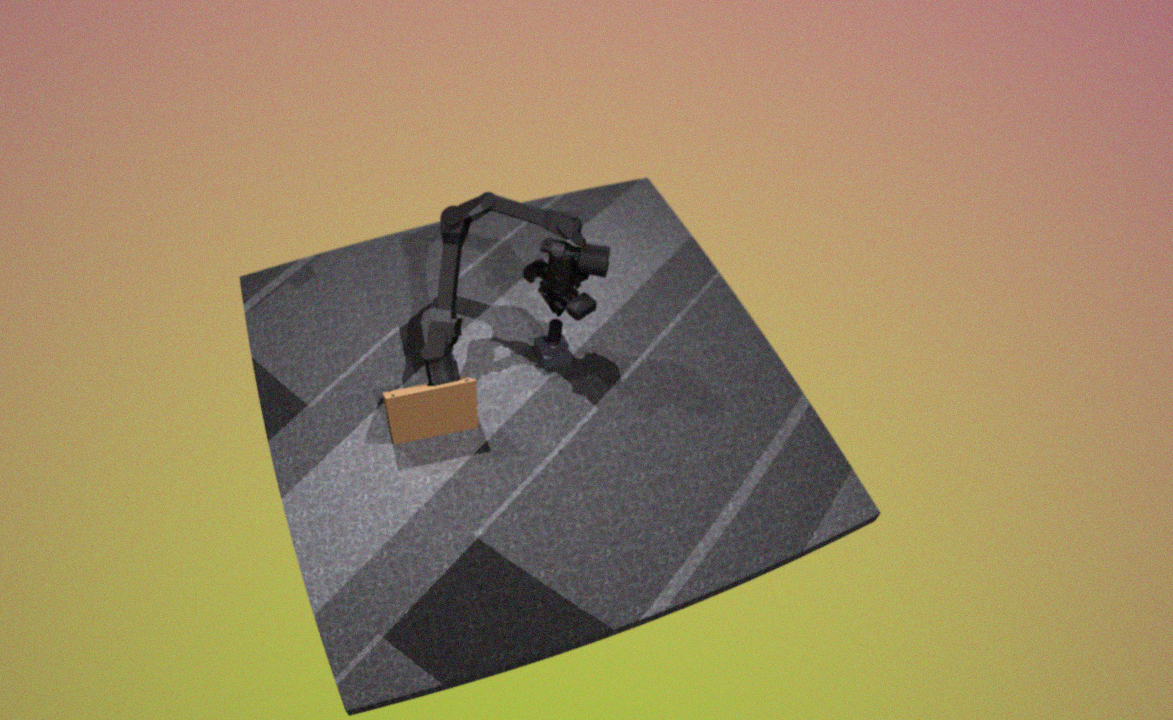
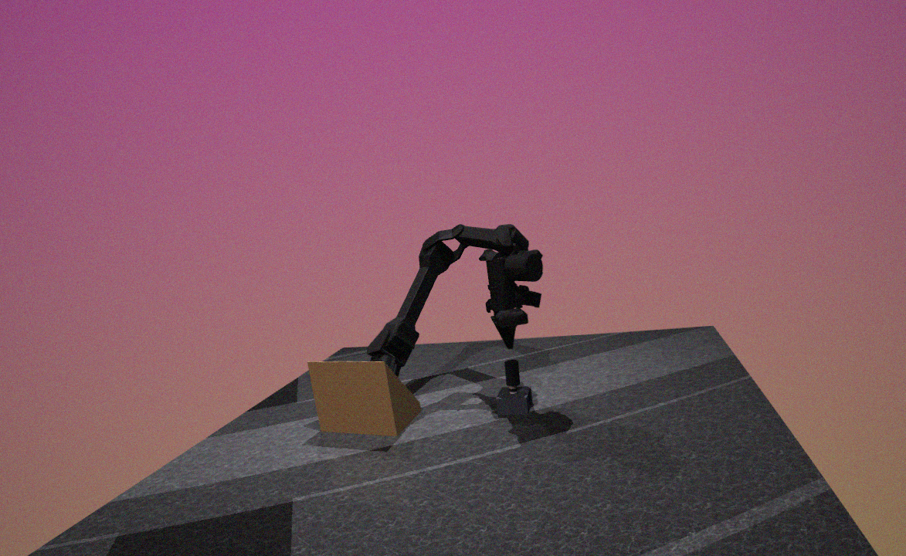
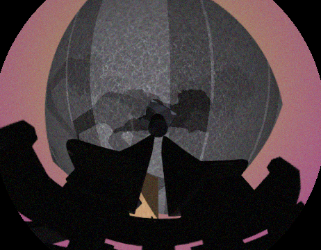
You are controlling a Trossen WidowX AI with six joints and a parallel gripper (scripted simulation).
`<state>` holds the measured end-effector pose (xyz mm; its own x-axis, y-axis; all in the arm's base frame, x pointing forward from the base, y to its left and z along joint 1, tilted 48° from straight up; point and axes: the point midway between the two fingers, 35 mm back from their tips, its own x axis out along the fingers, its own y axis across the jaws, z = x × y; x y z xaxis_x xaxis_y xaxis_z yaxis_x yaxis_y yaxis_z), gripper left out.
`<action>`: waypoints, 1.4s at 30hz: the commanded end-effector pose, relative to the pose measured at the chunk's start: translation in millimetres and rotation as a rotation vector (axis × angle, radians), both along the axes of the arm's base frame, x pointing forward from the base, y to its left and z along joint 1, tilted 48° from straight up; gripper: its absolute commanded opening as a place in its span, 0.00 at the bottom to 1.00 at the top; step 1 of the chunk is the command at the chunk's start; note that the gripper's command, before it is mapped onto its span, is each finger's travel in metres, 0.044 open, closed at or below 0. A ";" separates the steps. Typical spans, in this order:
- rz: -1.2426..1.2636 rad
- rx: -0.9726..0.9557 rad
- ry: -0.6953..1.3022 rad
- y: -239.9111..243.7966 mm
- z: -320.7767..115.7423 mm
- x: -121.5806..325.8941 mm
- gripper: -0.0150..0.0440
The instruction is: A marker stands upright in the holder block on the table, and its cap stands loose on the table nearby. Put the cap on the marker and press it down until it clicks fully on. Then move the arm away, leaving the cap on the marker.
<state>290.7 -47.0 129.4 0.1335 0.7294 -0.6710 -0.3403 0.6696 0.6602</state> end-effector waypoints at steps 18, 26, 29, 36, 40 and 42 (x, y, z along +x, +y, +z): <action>-0.239 0.048 0.267 10.9 -9.3 2.1 0.25; -0.239 0.049 0.266 19.7 -17.2 3.6 0.25; -0.239 0.049 0.266 23.0 -20.2 4.2 0.25; -0.239 0.049 0.266 30.6 -27.0 5.6 0.25; -0.239 0.049 0.266 33.2 -30.7 7.0 0.25; -0.244 0.043 0.255 28.1 -26.3 8.0 0.25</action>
